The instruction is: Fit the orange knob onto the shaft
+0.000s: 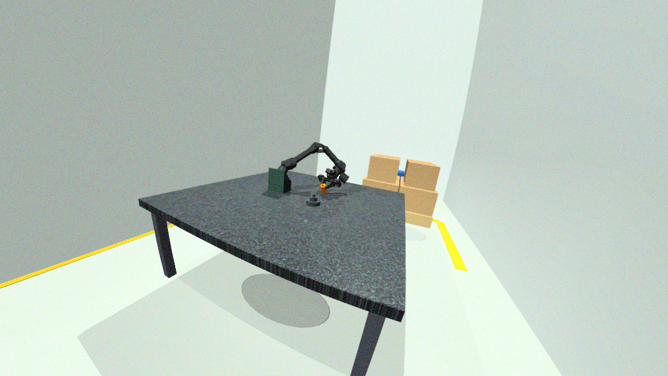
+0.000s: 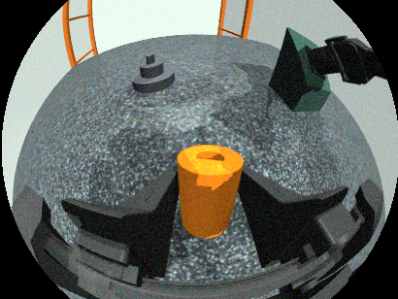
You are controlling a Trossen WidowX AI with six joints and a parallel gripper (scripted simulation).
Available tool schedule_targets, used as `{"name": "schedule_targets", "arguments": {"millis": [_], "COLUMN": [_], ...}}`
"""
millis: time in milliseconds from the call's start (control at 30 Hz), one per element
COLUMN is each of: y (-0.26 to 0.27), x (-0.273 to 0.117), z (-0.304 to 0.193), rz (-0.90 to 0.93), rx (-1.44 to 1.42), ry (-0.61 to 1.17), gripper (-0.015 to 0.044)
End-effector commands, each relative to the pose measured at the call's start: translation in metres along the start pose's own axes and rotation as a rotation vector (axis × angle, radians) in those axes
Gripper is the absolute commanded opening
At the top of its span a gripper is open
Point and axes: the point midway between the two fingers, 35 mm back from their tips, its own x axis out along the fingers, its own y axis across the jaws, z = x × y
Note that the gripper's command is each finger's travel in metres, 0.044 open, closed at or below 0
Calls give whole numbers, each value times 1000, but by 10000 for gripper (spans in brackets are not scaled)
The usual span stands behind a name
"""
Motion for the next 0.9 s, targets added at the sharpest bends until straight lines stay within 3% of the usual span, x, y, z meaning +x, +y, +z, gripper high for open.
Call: {"name": "schedule_targets", "arguments": {"millis": [0, 233, 700, 800, 867], "y": [0, 0, -1, 0, 0], "x": [-3, -9, -15, -12, -12], "z": [-3, -9, -12, -11, -11], "rz": [1, 2, 20, 12, 12], "rx": [4, 3, 1, -4, -4], "ry": [-69, -180, -171, -174, -174], "gripper": [179, 179, 179, 258, 260]}}
